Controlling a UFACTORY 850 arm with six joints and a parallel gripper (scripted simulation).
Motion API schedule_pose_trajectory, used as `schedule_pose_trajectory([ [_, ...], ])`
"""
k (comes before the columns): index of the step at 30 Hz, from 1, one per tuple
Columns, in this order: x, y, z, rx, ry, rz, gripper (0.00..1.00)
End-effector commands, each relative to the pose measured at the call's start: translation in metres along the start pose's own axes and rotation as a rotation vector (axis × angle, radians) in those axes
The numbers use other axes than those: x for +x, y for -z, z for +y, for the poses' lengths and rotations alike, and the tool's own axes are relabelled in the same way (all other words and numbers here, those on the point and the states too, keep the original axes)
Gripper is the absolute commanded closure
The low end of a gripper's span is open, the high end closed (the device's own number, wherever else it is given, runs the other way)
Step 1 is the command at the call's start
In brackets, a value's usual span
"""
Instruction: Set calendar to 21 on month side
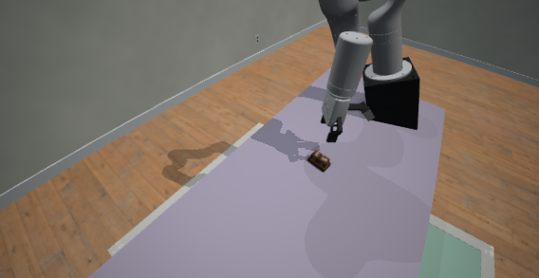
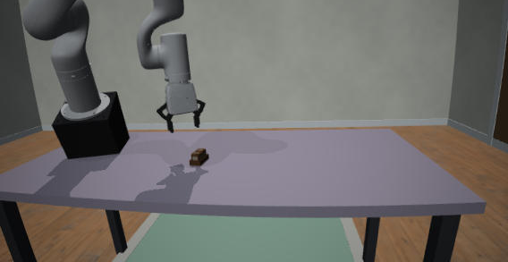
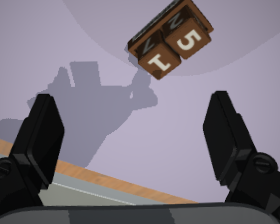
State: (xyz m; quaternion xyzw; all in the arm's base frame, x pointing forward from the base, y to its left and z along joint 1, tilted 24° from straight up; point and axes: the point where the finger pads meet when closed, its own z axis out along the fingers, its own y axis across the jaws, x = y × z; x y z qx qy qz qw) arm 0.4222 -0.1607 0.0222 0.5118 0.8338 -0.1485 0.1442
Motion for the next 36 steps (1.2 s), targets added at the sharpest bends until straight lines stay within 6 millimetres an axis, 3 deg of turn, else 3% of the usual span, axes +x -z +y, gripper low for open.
schedule_pose_trajectory([
  [1,0.001,0.0,-0.002,0.019,0.146,0.012,0.0],
  [9,0.003,-0.002,-0.005,0.016,0.363,0.015,0.0],
  [21,0.003,-0.004,-0.005,0.016,0.393,0.015,0.0],
  [30,0.003,-0.024,-0.006,0.017,0.393,0.016,0.0],
  [36,0.003,-0.05,-0.006,0.017,0.393,0.016,0.0],
])
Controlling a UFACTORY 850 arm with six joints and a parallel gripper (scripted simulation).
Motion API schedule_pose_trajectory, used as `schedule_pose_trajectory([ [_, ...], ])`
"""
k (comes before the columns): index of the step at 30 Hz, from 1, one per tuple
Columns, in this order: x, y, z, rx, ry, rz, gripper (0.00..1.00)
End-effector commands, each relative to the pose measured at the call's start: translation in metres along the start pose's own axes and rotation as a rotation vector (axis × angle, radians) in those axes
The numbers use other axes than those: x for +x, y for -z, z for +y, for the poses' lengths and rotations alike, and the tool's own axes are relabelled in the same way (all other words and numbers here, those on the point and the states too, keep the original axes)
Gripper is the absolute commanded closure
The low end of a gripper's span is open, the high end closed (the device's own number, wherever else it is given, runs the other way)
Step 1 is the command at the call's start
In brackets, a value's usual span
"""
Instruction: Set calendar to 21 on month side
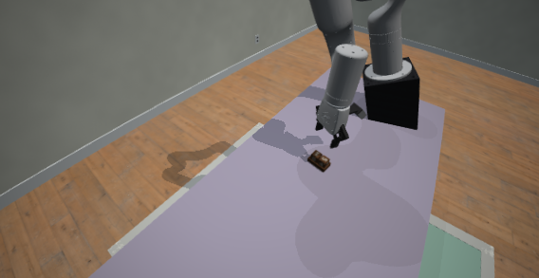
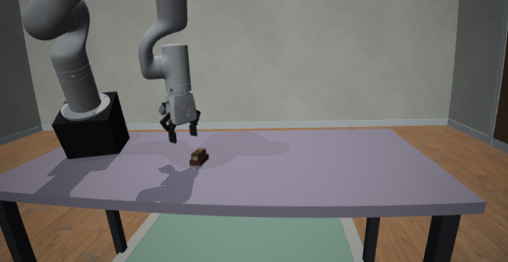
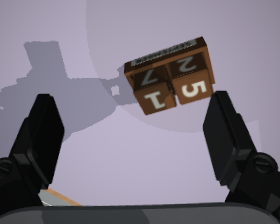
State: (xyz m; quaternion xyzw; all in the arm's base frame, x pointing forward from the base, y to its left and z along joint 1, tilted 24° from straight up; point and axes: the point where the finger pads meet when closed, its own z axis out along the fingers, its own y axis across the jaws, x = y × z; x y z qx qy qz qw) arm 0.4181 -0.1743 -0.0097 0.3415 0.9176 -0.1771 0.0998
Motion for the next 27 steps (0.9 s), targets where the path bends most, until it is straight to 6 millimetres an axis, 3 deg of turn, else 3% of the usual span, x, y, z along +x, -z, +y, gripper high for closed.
schedule_pose_trajectory([
  [1,-0.0012,-0.0193,0.0006,-0.002,0.0,-0.003,0.0],
  [27,-0.0013,-0.0265,0.0006,-0.002,0.0,-0.003,0.0],
])
